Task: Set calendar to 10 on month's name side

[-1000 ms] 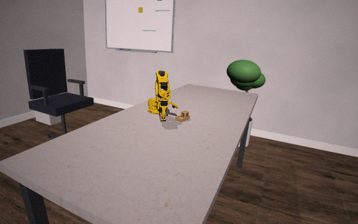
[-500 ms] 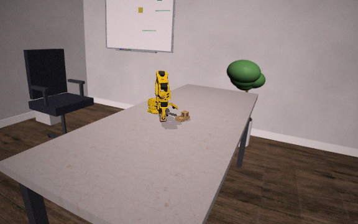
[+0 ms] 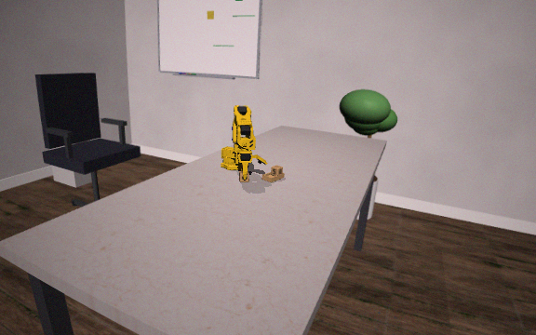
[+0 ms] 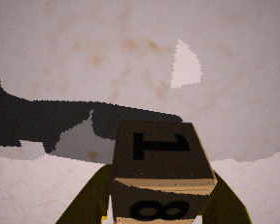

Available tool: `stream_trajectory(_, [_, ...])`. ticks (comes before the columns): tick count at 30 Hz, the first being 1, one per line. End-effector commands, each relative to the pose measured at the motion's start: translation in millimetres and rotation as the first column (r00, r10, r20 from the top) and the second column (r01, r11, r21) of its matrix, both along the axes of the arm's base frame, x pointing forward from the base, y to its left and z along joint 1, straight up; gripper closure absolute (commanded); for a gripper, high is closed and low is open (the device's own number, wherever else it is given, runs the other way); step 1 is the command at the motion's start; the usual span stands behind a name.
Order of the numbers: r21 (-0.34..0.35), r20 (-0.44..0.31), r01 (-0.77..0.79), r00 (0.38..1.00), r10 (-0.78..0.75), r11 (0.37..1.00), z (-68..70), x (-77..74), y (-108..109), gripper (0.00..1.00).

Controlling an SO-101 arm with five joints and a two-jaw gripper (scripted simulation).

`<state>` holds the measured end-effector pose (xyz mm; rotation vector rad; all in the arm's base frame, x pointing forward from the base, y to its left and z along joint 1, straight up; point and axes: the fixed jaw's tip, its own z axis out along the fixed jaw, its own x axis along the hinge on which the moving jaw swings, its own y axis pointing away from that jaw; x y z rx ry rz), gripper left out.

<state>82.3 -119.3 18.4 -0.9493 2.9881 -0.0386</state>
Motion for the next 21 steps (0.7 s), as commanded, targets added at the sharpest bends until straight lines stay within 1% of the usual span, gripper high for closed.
stream_trajectory(1, [-0.01,0.01,0.019,1.0,-0.019,1.0,0.4,0.5,-1.9,1.0])
stream_trajectory(14, [-0.01,0.01,0.019,1.0,-0.019,1.0,-0.3,0.5,-1.9,0.99])
stream_trajectory(16, [-0.01,0.01,0.019,1.0,-0.019,1.0,-0.3,0.5,-1.9,0.96])
stream_trajectory(21, [-0.01,0.01,0.019,1.0,-0.019,1.0,-0.3,0.5,-1.9,0.85])
